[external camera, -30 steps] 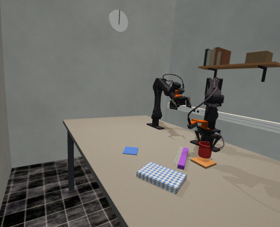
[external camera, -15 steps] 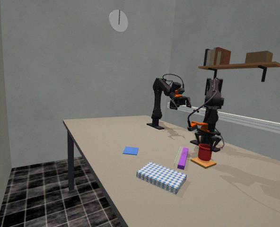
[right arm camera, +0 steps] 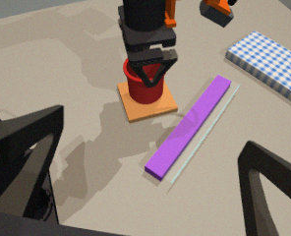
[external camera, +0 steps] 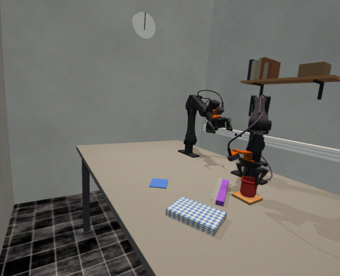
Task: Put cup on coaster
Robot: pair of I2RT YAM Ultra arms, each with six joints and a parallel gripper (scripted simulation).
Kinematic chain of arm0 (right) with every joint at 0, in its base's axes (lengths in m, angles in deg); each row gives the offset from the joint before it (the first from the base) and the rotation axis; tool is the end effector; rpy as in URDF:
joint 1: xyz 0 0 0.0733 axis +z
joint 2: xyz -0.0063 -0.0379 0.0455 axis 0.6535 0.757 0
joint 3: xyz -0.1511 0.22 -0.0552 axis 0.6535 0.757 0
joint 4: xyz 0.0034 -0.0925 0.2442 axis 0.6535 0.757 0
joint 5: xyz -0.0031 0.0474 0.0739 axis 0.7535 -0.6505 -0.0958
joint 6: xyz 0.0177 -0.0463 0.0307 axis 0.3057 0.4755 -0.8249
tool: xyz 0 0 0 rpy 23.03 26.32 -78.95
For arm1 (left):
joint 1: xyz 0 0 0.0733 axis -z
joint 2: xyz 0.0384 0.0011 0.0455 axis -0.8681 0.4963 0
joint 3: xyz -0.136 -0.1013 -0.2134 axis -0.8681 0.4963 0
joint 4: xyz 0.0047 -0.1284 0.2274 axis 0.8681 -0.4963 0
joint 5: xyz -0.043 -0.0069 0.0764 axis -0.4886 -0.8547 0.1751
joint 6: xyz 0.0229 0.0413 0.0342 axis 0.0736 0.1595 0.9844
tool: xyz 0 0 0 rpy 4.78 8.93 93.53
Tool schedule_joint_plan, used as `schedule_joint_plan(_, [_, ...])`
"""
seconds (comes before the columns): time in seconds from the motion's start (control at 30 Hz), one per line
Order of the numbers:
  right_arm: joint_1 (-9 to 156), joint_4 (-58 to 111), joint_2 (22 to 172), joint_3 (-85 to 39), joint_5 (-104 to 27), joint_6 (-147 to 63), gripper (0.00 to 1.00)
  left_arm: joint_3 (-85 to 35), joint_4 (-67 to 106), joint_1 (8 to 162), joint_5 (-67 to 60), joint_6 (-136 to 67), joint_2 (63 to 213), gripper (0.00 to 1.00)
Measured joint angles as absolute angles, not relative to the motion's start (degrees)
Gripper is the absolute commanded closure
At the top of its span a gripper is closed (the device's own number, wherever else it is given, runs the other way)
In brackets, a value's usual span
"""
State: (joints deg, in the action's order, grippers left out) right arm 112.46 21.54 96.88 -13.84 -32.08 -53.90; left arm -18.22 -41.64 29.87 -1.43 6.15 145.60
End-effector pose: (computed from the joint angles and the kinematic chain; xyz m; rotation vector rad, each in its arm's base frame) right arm 0.1110 0.3335 0.3099 -0.9931 1.7805 0.9246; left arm 0.2380 0.1402 0.2190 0.2347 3.1144 0.0014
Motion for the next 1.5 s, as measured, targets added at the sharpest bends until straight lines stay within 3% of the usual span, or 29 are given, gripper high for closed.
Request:
schedule_joint_plan(0.73, [112.46,21.54,96.88,-13.84,-32.08,-53.90,0.00,-17.32,-40.39,29.87,-1.43,6.17,145.88,1.00])
schedule_joint_plan(1.03, [112.46,21.54,96.88,-13.84,-32.08,-53.90,0.00,-17.34,-40.39,29.87,-1.43,6.17,145.88,0.00])
schedule_joint_plan(1.5, [112.46,21.54,96.88,-13.84,-32.08,-53.90,0.00,-26.02,-49.42,29.59,-1.45,6.32,144.81,0.00])
